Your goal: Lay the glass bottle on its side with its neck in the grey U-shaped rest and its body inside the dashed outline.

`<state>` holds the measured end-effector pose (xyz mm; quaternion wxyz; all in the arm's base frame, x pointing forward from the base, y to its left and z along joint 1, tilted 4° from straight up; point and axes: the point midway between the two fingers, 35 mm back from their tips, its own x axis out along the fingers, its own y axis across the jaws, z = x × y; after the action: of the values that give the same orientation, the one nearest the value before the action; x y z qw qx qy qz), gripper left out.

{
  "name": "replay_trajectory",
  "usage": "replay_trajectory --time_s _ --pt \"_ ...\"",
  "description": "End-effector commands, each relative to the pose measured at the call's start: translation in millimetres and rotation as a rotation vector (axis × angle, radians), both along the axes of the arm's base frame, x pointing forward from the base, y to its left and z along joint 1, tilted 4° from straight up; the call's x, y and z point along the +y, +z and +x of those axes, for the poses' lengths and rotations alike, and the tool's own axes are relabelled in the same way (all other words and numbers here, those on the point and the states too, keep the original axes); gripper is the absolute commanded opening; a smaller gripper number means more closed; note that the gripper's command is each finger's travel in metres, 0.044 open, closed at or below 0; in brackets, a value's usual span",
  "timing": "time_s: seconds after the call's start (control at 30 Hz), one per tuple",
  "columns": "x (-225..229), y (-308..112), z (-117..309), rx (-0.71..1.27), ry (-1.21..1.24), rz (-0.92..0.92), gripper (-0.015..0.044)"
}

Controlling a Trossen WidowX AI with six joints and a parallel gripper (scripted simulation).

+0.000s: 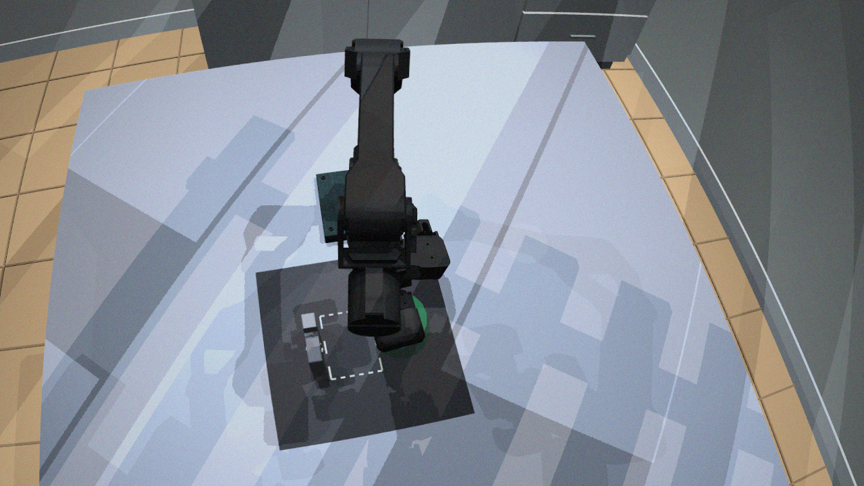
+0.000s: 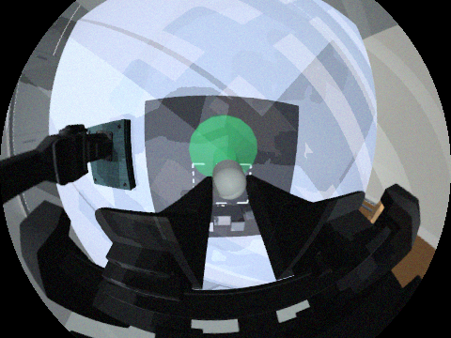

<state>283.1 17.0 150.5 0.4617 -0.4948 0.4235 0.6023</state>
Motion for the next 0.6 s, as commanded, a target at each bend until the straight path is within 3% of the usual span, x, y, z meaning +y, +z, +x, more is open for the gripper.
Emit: replay_trajectory --time_s 0.0,0.57 --pt "-10 1 2 -0.003 -0.003 -0.011 0.0102" --pt "-20 1 4 0.008 0.008 0.032 0.0102"
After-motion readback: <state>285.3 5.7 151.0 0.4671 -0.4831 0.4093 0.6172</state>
